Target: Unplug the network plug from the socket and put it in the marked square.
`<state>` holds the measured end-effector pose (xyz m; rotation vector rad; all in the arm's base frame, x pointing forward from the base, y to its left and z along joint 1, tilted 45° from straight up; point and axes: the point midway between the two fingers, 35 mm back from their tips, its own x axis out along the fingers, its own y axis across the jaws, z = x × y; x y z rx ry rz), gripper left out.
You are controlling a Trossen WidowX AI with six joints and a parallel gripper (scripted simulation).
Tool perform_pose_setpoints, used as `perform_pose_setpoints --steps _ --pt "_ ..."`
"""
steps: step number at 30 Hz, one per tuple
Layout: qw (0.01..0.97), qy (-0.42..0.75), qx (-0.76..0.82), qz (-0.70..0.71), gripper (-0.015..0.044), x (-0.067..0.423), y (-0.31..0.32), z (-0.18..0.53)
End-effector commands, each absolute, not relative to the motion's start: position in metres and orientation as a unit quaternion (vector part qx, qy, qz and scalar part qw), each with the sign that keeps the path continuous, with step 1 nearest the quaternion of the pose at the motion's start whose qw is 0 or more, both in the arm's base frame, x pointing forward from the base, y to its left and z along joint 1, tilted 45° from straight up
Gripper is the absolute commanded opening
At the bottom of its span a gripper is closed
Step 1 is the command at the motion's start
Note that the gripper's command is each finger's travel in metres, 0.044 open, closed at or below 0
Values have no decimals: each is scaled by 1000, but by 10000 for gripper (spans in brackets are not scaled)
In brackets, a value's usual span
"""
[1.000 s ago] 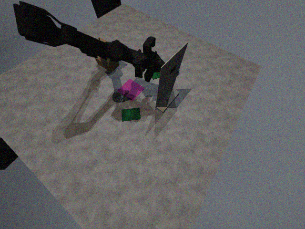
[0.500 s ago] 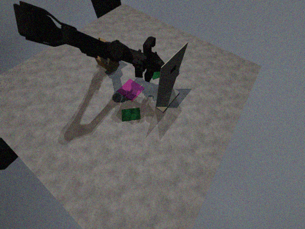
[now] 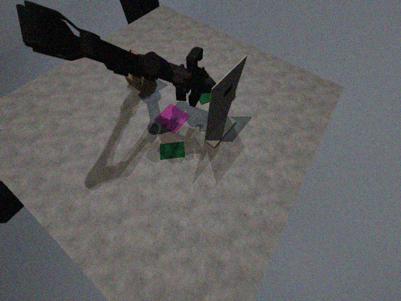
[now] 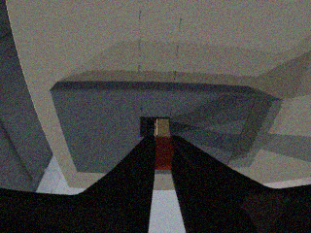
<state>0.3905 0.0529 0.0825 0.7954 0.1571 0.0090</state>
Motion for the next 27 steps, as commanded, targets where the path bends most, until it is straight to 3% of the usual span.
perform_pose_setpoints --steps 1,27 --pt "920 77 385 5 0 386 53 82" --pt "920 77 385 4 0 371 56 80"
